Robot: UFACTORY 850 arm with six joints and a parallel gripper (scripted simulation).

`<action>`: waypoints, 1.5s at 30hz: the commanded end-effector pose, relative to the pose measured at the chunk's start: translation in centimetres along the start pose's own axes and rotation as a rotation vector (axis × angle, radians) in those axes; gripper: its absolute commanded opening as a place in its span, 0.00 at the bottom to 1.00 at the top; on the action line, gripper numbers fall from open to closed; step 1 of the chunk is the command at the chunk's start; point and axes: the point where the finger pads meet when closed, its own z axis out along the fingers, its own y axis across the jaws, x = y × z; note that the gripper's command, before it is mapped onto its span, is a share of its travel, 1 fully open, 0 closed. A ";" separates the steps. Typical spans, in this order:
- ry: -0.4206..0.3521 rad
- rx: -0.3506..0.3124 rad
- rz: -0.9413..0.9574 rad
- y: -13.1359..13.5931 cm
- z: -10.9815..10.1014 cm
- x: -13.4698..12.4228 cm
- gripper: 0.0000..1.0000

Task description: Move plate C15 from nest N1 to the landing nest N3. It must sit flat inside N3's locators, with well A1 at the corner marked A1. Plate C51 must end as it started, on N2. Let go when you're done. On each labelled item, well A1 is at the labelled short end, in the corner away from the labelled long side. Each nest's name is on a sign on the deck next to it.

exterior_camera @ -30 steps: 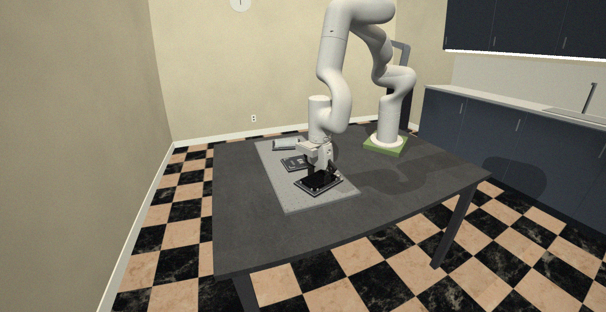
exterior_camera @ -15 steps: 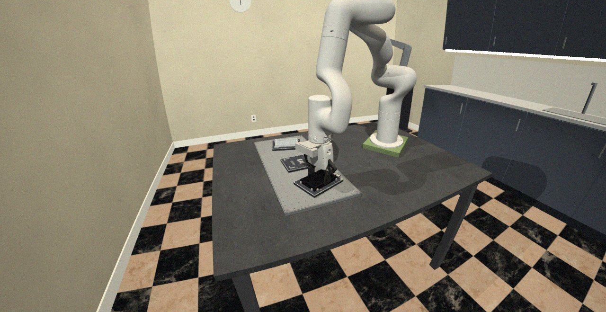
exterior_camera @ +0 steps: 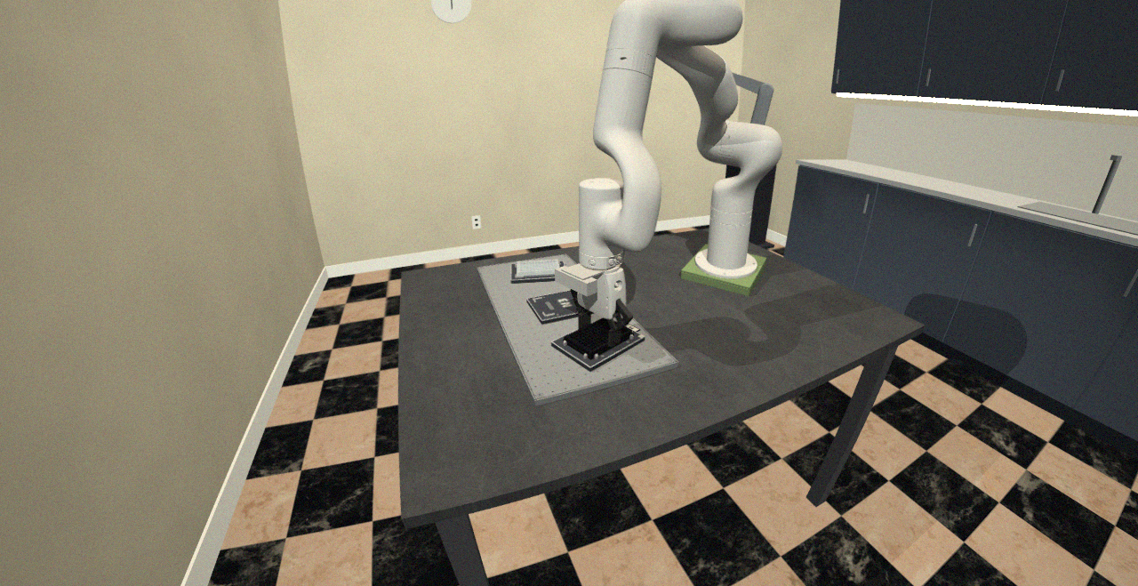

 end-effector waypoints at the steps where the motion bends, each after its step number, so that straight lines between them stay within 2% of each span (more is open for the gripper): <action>1: 0.002 0.000 0.000 0.0 -0.1 0.1 0.00; 27: 0.002 0.000 0.000 0.0 -0.1 0.1 0.00; 45: 0.002 0.000 0.000 0.0 -1.1 0.1 0.00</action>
